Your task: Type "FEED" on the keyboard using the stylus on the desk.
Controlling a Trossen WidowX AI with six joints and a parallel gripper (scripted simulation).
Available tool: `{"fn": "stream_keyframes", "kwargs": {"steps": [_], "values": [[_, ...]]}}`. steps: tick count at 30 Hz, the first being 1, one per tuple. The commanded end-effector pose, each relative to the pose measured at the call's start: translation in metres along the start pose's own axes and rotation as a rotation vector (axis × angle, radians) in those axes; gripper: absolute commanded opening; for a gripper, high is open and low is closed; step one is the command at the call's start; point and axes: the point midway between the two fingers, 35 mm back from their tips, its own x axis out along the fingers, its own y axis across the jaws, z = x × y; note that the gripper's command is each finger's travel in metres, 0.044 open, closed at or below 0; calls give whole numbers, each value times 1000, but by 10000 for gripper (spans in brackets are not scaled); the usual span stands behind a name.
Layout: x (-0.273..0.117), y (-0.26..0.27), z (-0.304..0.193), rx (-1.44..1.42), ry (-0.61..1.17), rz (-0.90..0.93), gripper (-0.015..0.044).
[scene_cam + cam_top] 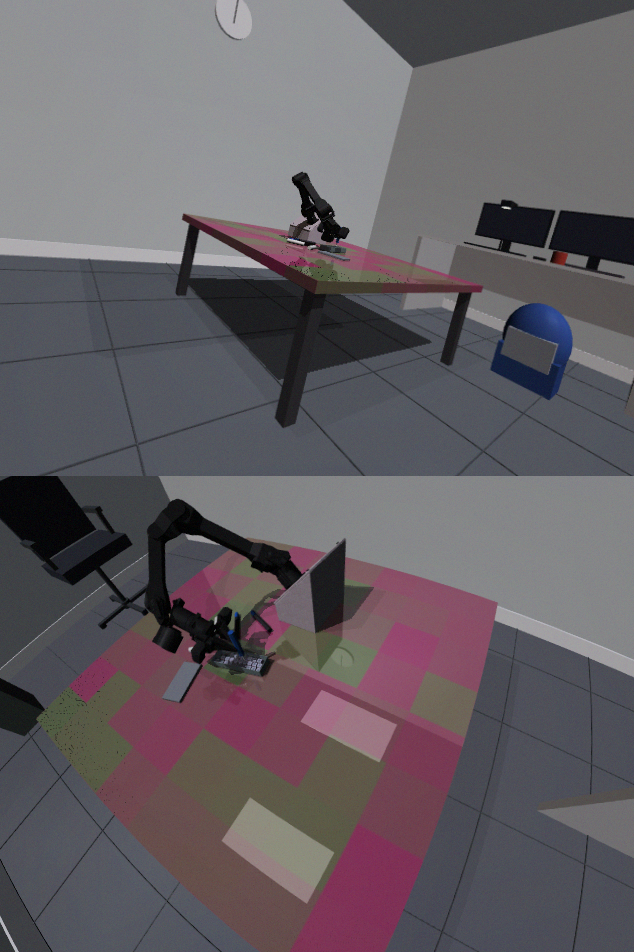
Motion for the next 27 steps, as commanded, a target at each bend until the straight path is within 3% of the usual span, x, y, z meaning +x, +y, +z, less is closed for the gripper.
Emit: {"fn": "stream_keyframes", "kwargs": {"steps": [1,27], "values": [[2,0,2,-5,-2,-3,81],[7,0,10,-5,-2,-3,81]]}}
